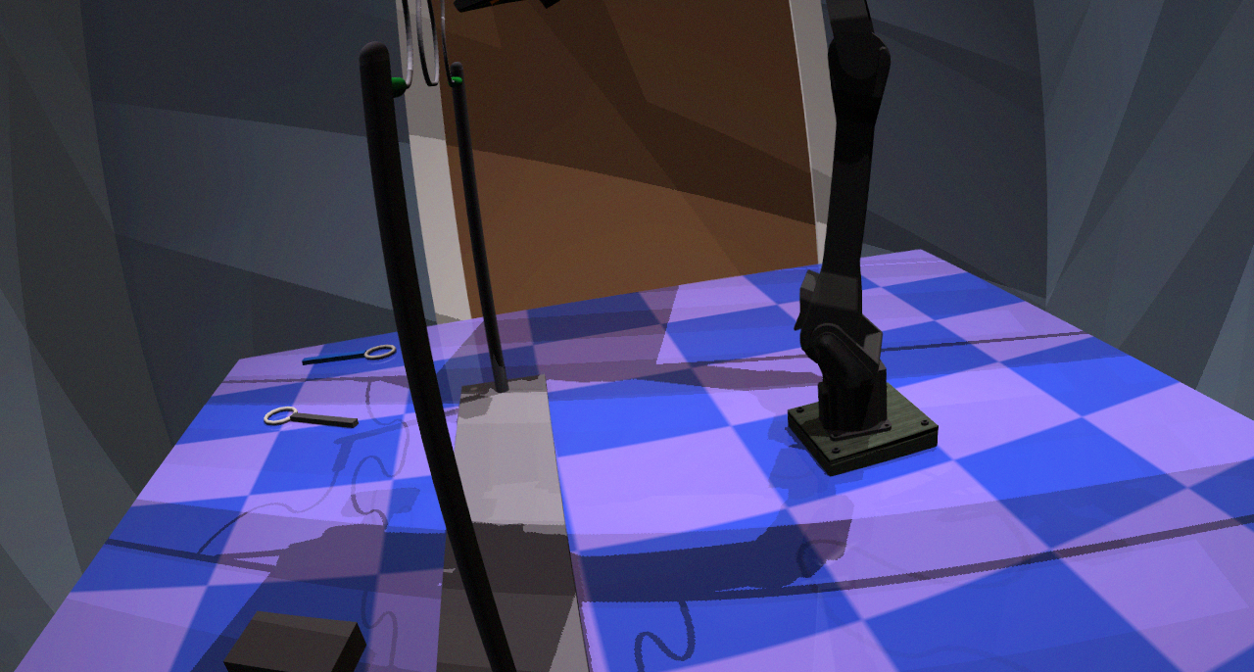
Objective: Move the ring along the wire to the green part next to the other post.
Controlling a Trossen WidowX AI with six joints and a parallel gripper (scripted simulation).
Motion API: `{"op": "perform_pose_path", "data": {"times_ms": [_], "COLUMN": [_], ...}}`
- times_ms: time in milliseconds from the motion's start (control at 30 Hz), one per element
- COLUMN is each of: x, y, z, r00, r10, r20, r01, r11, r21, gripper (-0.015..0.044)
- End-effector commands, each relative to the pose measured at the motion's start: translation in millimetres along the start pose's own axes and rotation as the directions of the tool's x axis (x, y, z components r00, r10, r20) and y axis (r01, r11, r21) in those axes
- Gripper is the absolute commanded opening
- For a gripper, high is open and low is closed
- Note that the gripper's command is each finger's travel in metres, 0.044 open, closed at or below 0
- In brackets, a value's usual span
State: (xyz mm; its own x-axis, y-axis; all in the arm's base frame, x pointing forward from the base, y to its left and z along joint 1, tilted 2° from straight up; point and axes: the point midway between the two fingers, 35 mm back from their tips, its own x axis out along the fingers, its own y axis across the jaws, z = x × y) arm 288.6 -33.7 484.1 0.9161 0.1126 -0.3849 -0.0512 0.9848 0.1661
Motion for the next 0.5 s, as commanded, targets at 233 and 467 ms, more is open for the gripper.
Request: {"op": "perform_pose_path", "data": {"times_ms": [233, 467], "x": [-0.6, -0.5], "y": [-4.4, -7.5], "z": [0.8, 1.3], "r00": [0.998, 0.994], "r10": [-0.064, -0.099], "r20": [0.025, 0.042], "r01": [0.066, 0.106], "r11": [0.989, 0.972], "r21": [-0.134, -0.21], "gripper": [-0.015, -0.015]}}
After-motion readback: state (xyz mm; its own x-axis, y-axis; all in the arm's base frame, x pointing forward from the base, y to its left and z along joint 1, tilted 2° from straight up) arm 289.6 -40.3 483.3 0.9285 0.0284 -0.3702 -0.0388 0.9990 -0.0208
